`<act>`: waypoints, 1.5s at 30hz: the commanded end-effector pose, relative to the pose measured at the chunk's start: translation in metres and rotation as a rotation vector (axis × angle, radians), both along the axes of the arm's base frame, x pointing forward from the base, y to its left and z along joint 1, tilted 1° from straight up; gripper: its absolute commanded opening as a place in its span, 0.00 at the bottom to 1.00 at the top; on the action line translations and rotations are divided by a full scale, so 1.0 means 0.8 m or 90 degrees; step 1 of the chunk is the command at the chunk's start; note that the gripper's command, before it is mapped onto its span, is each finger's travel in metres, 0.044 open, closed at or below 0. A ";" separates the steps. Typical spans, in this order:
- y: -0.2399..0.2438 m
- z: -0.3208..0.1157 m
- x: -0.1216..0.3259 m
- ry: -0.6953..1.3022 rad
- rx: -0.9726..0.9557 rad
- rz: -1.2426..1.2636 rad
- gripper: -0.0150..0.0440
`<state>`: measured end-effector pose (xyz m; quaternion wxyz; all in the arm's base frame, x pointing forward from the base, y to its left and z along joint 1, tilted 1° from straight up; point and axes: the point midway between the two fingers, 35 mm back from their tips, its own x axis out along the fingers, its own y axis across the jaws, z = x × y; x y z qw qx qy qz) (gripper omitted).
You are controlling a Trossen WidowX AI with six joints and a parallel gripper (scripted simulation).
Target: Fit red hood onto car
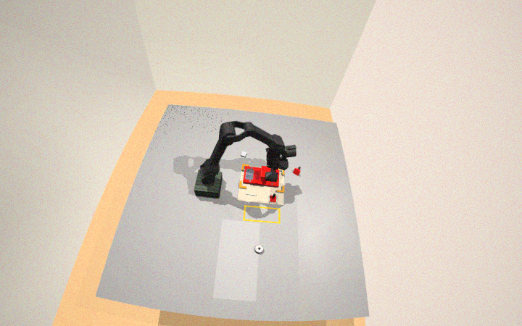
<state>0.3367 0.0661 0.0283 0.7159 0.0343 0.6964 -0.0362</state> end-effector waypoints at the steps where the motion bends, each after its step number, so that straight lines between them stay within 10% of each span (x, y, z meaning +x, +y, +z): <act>1: 0.000 -0.001 0.000 -0.001 0.000 -0.003 0.25; 45: 0.000 -0.024 0.002 -0.001 0.000 -0.002 0.25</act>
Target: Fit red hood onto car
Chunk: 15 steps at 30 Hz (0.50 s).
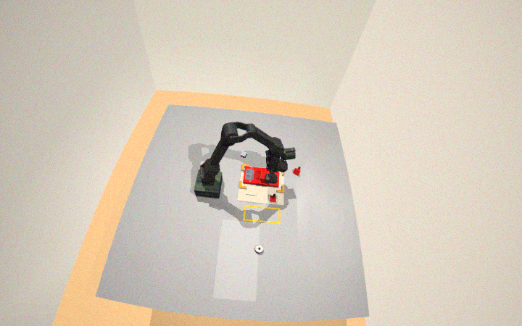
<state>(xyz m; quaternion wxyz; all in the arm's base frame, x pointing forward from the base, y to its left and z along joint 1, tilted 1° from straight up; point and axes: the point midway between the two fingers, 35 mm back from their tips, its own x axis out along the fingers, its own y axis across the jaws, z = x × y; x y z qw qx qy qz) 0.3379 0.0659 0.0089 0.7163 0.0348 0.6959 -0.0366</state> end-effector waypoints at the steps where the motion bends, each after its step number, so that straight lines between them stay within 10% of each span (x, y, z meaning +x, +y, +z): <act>1: 0.000 0.001 0.000 -0.001 0.000 0.000 0.25; 15: 0.000 0.000 0.000 0.000 0.000 0.000 0.83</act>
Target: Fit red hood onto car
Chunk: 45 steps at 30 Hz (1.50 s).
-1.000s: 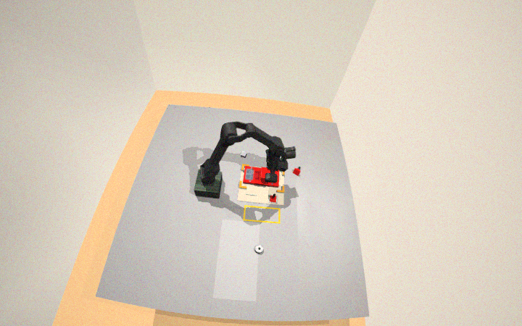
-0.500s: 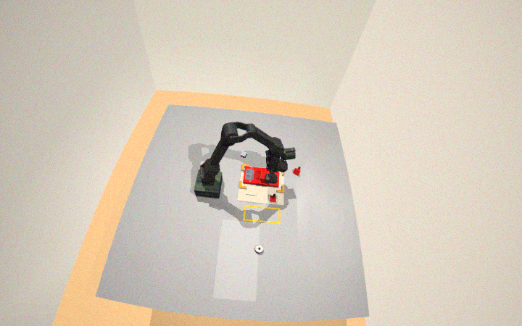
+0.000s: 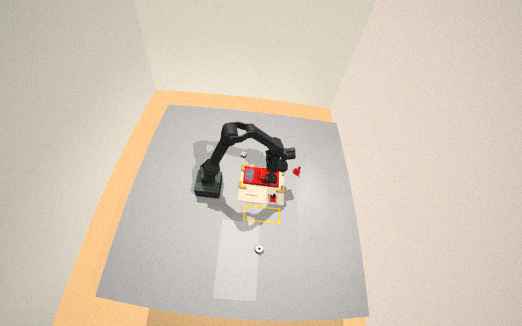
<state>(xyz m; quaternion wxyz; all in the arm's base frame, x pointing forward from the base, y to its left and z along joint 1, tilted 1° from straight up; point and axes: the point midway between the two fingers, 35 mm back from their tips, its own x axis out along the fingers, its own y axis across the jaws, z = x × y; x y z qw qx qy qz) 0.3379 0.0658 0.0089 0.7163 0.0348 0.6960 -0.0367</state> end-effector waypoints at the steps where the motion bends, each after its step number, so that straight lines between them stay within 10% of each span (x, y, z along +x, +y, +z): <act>1: 0.000 0.000 0.000 0.000 0.000 0.000 0.88; 4: 0.000 0.000 0.000 0.000 0.000 0.000 1.00; 16: 0.000 0.088 -0.001 0.002 0.003 0.000 1.00; 45: 0.000 0.090 -0.001 0.002 0.003 0.000 1.00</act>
